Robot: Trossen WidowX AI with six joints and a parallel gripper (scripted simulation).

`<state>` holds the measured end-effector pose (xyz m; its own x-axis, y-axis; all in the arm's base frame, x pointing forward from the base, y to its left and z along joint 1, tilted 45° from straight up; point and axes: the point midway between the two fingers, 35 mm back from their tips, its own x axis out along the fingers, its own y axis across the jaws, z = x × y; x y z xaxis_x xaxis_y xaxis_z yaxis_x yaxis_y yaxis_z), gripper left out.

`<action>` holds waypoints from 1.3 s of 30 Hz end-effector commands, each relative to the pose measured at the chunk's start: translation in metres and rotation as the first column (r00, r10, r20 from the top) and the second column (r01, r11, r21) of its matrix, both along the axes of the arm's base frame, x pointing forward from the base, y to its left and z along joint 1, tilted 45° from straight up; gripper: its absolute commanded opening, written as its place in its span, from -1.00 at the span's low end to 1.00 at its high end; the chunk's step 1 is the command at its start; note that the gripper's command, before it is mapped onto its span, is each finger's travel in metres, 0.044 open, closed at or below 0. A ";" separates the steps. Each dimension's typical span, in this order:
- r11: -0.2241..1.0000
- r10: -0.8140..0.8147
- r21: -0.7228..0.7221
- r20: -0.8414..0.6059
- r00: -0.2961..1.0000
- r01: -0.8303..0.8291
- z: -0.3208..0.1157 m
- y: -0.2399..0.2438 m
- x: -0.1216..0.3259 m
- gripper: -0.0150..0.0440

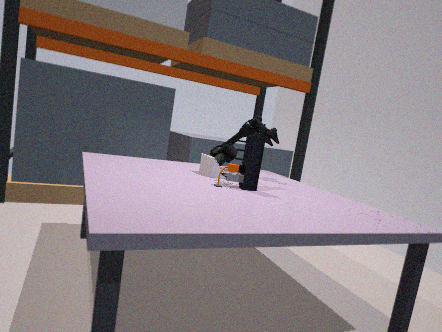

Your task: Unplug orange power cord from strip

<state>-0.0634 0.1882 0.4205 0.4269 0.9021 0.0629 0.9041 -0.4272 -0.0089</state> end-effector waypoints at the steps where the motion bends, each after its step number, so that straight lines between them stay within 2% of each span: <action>1: 1.000 -0.001 0.003 -0.005 1.000 0.001 0.000 0.000 0.001 0.78; 4: 0.999 -0.015 0.049 -0.075 0.997 0.019 0.006 -0.004 0.012 0.51; 9: 0.971 -0.037 0.212 -0.332 0.942 0.113 0.024 -0.021 0.056 0.06; 16: 0.848 0.039 0.415 -0.668 0.743 0.329 0.041 -0.057 0.125 0.05; 22: 0.666 0.206 0.502 -0.834 0.511 0.551 0.042 -0.096 0.185 0.05; 29: 0.382 0.484 0.466 -0.837 0.256 0.798 0.028 -0.150 0.251 0.05; 34: 0.185 0.668 0.360 -0.729 0.152 0.914 0.009 -0.188 0.288 0.05; 39: 0.005 0.817 0.208 -0.565 0.116 0.978 -0.015 -0.225 0.318 0.05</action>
<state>0.2306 -0.0069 0.4244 0.9211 0.3875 -0.0375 -0.2756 0.5811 -0.7657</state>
